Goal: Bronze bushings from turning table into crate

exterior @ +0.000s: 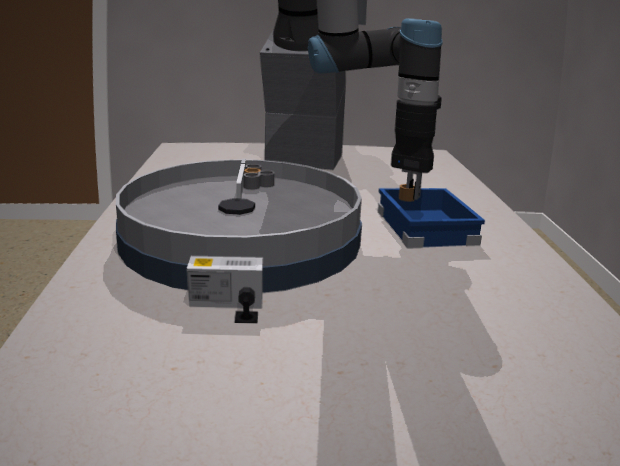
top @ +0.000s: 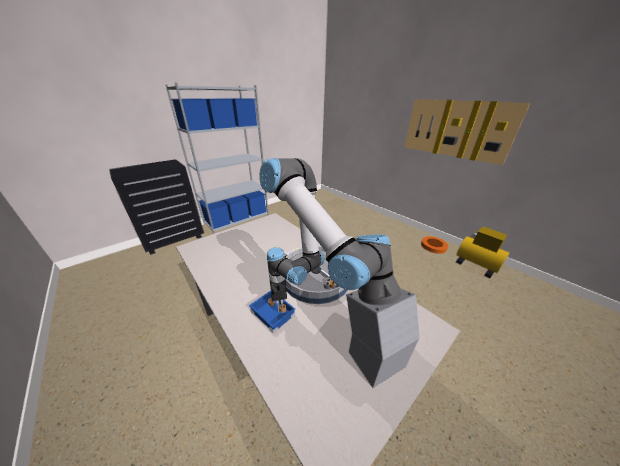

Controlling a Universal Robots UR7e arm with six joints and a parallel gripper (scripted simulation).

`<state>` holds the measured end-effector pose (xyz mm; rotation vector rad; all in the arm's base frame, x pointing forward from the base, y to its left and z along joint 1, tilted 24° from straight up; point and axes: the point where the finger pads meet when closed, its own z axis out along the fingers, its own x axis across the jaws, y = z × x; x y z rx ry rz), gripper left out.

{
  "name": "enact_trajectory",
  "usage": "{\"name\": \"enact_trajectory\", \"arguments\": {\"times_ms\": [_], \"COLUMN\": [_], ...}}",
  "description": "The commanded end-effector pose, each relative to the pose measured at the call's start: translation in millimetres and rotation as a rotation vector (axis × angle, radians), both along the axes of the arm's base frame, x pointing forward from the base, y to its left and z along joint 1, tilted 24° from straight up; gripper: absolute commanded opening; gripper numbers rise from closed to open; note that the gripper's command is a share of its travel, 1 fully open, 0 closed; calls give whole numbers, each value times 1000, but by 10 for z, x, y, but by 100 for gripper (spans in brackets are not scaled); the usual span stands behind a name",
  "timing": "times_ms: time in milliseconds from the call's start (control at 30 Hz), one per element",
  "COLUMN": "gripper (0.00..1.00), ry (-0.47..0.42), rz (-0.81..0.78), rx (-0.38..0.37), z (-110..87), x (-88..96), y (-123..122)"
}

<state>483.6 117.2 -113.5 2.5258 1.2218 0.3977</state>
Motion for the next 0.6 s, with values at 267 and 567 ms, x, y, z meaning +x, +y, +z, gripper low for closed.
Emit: {"name": "enact_trajectory", "arguments": {"times_ms": [267,567], "gripper": [0,0], "ry": [-1,-1], "rz": [0,0], "rx": [0,0], "z": [-71,-115], "x": [33,51], "y": [-11,-18]}}
